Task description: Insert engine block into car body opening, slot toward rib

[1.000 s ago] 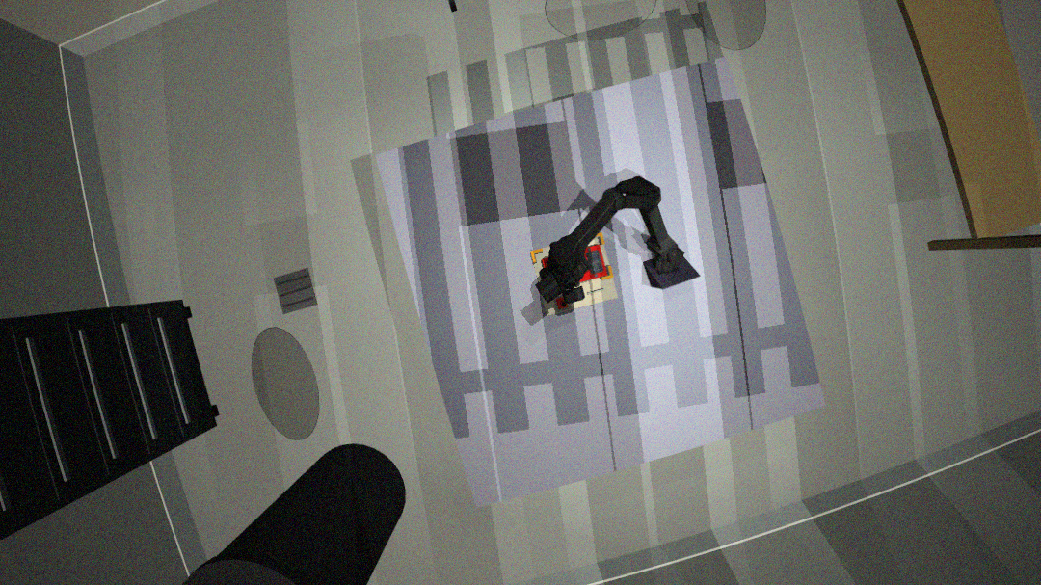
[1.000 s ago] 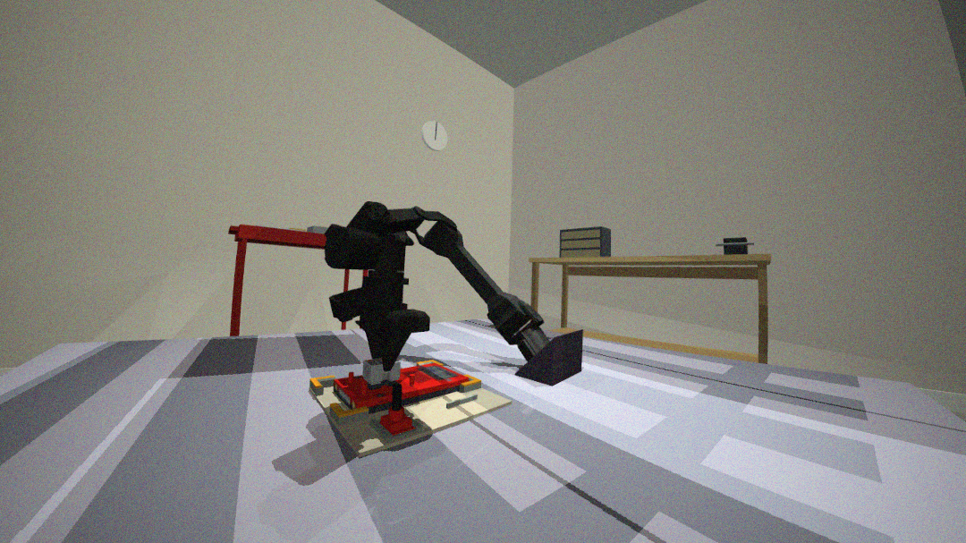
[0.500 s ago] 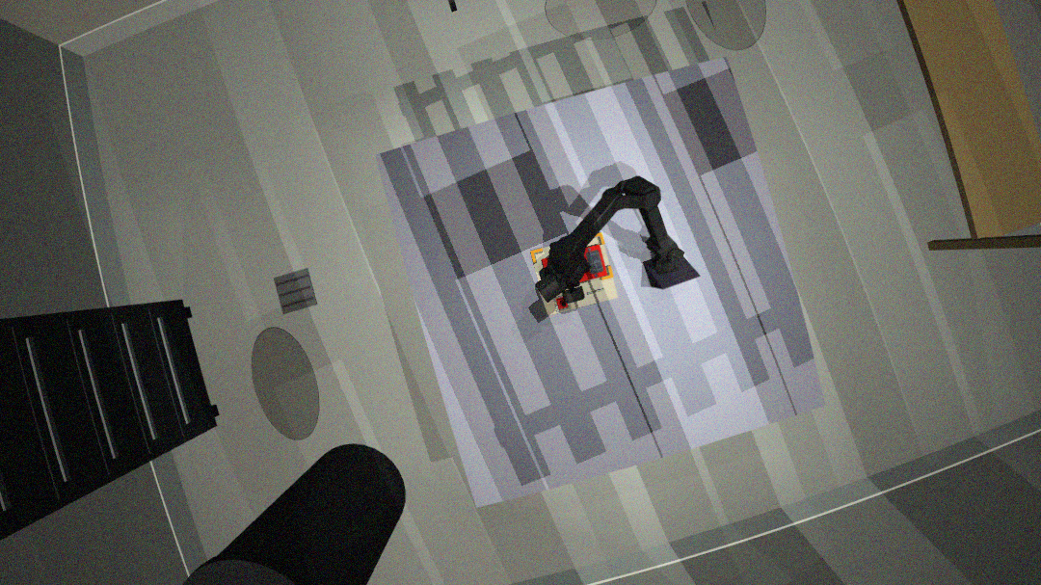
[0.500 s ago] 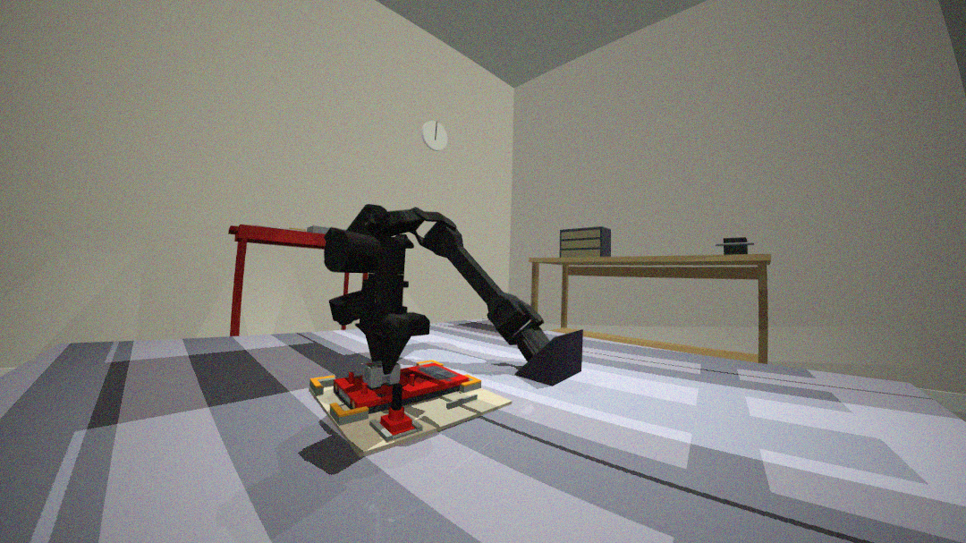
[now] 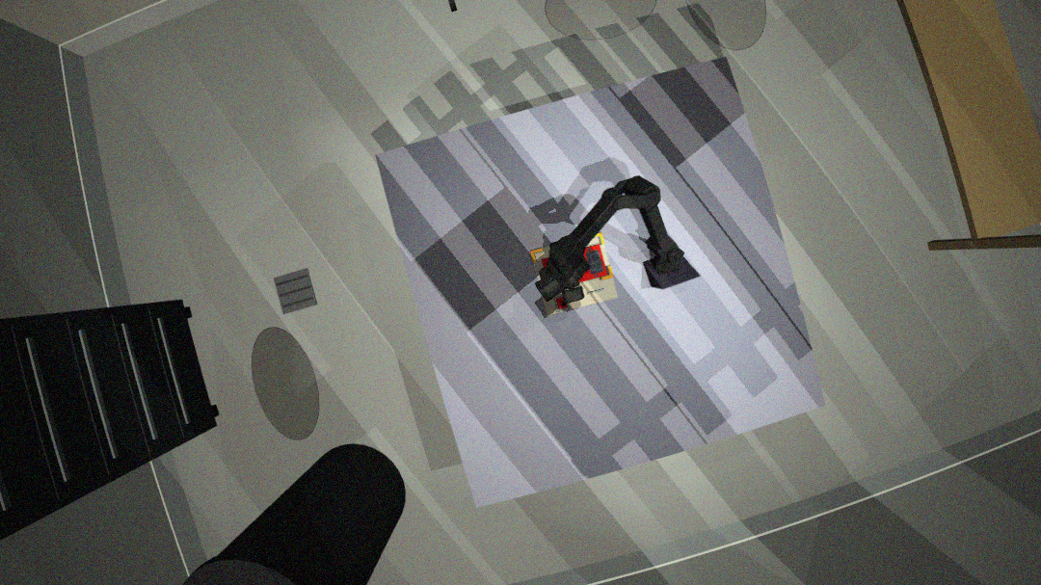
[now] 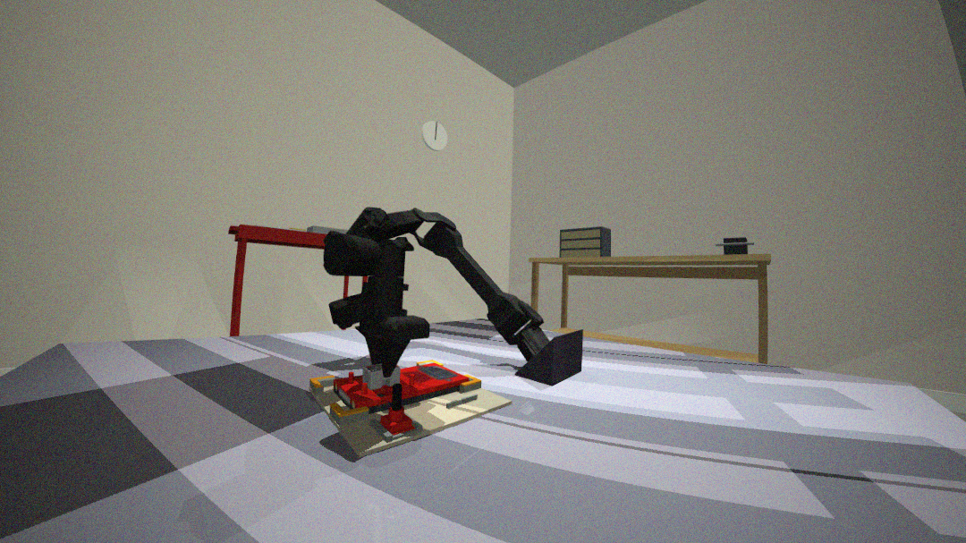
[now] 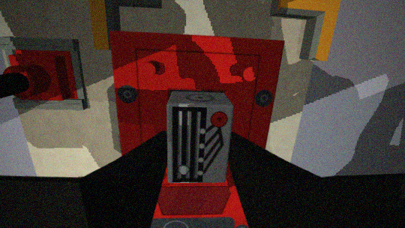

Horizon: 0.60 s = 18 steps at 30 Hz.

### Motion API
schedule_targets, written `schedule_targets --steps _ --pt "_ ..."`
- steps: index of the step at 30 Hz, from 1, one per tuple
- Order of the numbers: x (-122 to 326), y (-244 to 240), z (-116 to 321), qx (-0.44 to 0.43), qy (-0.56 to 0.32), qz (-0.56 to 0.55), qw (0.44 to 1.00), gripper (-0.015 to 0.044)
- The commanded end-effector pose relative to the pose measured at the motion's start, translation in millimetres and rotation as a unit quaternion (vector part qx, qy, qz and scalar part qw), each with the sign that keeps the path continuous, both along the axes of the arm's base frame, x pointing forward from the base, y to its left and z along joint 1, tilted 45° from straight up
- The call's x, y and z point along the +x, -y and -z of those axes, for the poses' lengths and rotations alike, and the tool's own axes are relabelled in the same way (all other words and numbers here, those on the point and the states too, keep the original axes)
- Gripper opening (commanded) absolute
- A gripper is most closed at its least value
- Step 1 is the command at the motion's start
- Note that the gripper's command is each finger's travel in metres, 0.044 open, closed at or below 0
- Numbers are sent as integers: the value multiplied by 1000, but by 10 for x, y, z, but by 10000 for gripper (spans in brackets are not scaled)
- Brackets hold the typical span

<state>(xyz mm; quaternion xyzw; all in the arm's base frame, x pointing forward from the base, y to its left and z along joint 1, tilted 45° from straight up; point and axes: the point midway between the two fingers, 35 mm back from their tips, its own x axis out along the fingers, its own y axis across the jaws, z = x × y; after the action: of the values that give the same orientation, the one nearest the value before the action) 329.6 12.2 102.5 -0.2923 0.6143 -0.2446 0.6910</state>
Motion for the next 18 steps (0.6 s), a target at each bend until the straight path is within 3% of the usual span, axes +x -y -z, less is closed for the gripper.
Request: schedule_targets --steps 1,2,13,18 --pt "3 10 7 -1 -1 -2 1000 160" --pt "3 12 9 -1 -1 -2 1000 160" --pt "1 4 5 0 0 0 1000 440" --pt "1 4 5 0 0 0 1000 440"
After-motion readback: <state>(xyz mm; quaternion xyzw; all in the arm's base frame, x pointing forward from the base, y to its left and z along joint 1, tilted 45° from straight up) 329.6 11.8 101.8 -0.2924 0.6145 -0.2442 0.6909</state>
